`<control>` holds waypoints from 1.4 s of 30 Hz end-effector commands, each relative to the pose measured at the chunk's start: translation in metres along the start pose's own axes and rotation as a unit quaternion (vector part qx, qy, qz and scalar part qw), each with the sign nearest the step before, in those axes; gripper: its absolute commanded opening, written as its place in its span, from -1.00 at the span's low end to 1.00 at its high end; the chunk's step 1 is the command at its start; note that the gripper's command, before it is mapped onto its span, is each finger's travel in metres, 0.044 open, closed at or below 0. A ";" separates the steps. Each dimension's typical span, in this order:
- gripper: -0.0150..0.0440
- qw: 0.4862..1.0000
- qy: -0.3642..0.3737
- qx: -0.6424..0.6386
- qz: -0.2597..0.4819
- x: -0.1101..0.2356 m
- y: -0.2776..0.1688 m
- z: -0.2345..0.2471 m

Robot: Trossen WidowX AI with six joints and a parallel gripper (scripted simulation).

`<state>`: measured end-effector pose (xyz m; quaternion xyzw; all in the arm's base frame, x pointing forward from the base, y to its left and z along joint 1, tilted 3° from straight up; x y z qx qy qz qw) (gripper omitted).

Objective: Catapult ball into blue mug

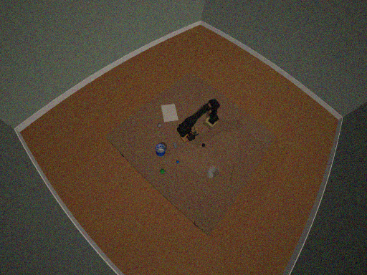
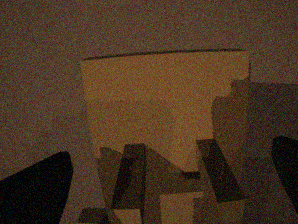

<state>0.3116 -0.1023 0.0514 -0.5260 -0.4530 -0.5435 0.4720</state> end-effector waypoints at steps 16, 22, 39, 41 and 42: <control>0.02 1.000 0.000 0.000 0.001 -0.007 -0.001 0.000; -0.11 1.000 0.000 0.000 0.001 -0.007 -0.001 0.000; -0.49 1.000 0.001 0.000 0.002 0.031 0.001 0.000; -0.49 1.000 0.001 0.000 0.002 0.027 0.002 0.000; -0.49 1.000 0.001 0.000 0.002 0.026 0.002 0.000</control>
Point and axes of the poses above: the point midway between the two fingers, 35 mm back from their tips, its own x axis back along the fingers, its own z axis across the jaws, y = z × x, the point moved 4 cm from there along x, back along the fingers, and after that the axes turned 9 degrees about x, right-handed, at the moved point
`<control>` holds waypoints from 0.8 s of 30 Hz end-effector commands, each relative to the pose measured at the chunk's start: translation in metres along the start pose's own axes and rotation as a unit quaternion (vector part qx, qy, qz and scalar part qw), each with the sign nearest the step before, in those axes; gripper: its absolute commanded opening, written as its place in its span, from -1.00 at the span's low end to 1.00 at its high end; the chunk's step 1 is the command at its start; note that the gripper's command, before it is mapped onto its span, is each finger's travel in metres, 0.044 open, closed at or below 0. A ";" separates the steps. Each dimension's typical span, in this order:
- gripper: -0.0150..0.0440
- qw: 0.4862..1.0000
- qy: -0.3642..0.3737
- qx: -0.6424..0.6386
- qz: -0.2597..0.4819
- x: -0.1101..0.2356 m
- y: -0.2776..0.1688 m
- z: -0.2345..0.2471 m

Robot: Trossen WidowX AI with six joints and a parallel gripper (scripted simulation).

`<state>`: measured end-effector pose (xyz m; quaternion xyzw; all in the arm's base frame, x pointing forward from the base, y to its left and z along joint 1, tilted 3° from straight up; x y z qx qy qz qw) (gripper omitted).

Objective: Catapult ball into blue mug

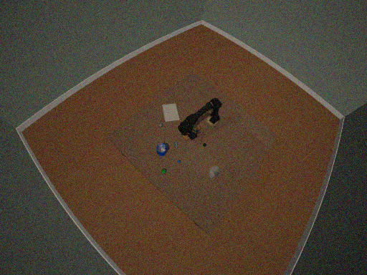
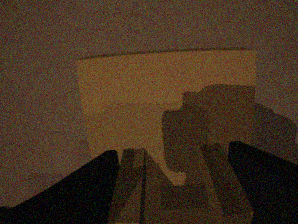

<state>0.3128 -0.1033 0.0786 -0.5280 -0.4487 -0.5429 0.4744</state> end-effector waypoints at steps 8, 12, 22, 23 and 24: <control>-0.49 1.000 -0.001 0.002 -0.003 -0.015 0.001 0.000; -0.49 1.000 -0.001 0.001 -0.002 -0.021 0.001 0.000; -0.49 1.000 0.000 0.002 0.000 -0.034 0.000 0.000; -0.49 1.000 0.000 0.002 0.000 -0.034 0.000 0.000; -0.49 1.000 0.000 0.002 0.000 -0.034 0.000 0.000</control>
Point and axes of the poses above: the point midway between the two fingers, 35 mm back from their tips, its own x axis back along the fingers, its own z axis across the jaws, y = z × x, the point moved 4 cm from there along x, back along the fingers, and after that the axes turned 9 degrees about x, right-handed, at the moved point
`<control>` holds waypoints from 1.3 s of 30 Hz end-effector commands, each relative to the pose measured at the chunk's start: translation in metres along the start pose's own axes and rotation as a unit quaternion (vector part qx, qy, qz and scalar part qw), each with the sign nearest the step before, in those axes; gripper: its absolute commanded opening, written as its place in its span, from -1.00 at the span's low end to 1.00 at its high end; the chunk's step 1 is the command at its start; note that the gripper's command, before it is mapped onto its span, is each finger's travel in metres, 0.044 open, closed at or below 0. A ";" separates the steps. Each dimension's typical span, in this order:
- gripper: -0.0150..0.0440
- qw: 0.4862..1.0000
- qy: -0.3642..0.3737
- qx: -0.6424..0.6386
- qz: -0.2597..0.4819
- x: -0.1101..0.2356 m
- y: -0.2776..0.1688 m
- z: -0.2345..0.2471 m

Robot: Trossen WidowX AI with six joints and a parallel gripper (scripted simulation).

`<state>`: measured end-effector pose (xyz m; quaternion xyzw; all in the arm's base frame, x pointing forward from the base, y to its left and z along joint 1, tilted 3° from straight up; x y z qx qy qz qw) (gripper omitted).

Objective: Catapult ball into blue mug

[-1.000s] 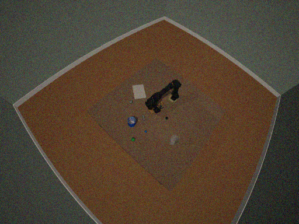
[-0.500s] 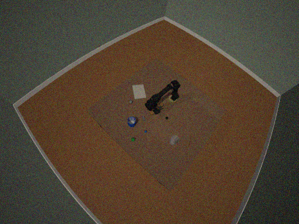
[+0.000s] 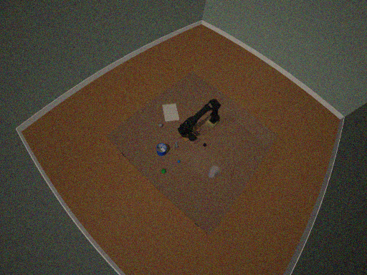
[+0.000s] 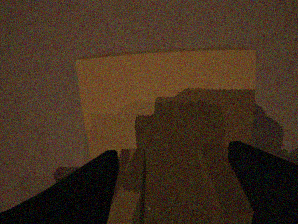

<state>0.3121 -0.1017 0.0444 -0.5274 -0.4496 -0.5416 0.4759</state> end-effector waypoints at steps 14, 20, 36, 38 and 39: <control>0.49 1.000 0.000 0.000 -0.001 0.000 0.000 0.000; 1.00 1.000 0.000 0.000 -0.001 0.041 0.004 -0.001; 1.00 1.000 -0.003 -0.002 -0.017 0.146 -0.002 0.001; 0.91 1.000 0.000 -0.003 0.000 0.122 0.000 0.003; 0.82 1.000 0.000 0.002 0.000 0.119 0.000 0.010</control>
Point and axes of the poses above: the point midway between the two fingers, 35 mm back from their tips, its own x axis back along the fingers, its own z axis across the jaws, y = z × x, the point moved 4 cm from there along x, back along the fingers, and after that the axes turned 9 degrees about x, right-handed, at the moved point
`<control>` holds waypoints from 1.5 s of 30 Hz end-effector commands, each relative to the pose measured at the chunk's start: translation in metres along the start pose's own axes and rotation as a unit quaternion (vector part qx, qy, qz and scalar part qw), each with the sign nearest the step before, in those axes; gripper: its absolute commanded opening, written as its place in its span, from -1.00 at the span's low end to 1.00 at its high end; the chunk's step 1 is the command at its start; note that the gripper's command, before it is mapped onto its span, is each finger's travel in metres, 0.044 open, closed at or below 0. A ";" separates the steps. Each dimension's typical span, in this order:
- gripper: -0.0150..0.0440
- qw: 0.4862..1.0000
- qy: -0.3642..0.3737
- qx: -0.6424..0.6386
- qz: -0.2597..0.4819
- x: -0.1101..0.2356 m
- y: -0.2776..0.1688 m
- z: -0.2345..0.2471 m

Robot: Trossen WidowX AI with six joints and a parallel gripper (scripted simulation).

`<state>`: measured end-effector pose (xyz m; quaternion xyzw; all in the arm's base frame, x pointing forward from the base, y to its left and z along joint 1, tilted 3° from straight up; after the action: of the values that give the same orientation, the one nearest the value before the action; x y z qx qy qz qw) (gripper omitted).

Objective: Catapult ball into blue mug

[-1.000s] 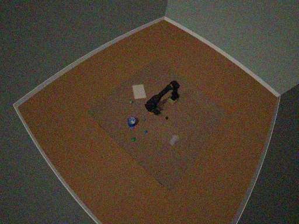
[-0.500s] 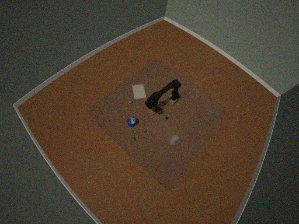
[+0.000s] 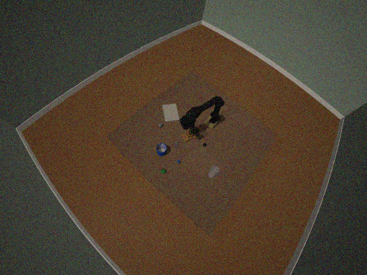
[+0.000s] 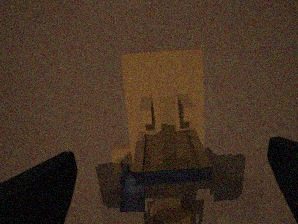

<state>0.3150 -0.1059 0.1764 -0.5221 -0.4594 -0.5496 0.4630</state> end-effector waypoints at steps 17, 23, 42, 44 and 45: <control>0.53 0.991 0.013 0.128 0.017 -0.099 -0.081 0.178; 0.53 0.991 0.013 0.128 0.017 -0.114 -0.082 0.178; 0.53 0.991 0.014 0.128 0.017 -0.143 -0.083 0.179; 0.53 0.991 0.014 0.128 0.017 -0.146 -0.083 0.179; 0.53 0.991 0.014 0.128 0.017 -0.148 -0.084 0.179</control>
<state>0.2646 0.0881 0.0379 -0.4552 -0.5131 -0.4854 0.5420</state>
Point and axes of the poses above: the point midway between the two fingers, 35 mm back from their tips, its own x axis back along the fingers, its own z axis across the jaws, y = z × x, the point moved 4 cm from there along x, back along the fingers, and after that the axes turned 9 degrees about x, right-handed, at the moved point
